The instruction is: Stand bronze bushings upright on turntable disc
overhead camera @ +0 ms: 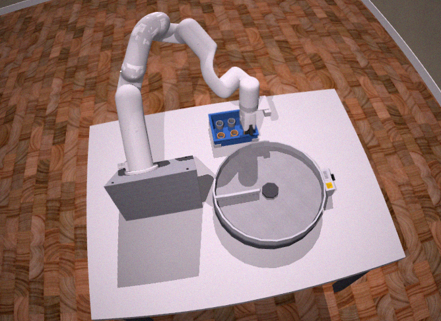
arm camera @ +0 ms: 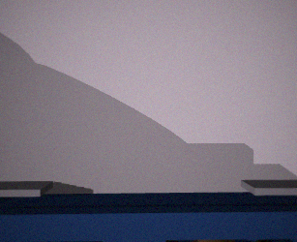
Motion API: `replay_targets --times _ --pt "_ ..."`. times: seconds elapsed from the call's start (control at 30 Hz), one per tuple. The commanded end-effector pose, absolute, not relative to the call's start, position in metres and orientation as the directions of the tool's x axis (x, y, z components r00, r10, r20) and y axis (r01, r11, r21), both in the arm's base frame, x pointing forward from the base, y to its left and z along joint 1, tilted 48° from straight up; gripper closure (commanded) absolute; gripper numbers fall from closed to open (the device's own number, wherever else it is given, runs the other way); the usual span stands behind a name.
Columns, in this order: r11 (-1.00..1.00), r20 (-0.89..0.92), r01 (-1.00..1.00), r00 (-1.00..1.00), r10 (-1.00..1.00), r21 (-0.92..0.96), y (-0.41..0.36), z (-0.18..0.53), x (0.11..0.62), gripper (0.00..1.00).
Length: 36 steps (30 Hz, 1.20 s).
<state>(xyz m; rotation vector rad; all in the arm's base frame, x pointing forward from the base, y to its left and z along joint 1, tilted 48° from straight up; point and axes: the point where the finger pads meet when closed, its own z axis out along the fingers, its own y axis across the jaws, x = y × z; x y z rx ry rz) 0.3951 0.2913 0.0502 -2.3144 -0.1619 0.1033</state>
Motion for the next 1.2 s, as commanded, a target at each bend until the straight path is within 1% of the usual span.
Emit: replay_targets --times 0.0,0.73,1.17 --pt "-0.674 -0.021 0.085 0.989 0.148 -0.733 0.291 0.051 0.396 1.00" --pt "-0.674 -0.021 0.085 0.989 0.148 -0.733 0.290 0.052 0.396 1.00" --pt "-0.674 -0.021 0.085 0.989 0.148 -0.733 0.268 0.073 0.400 1.00"
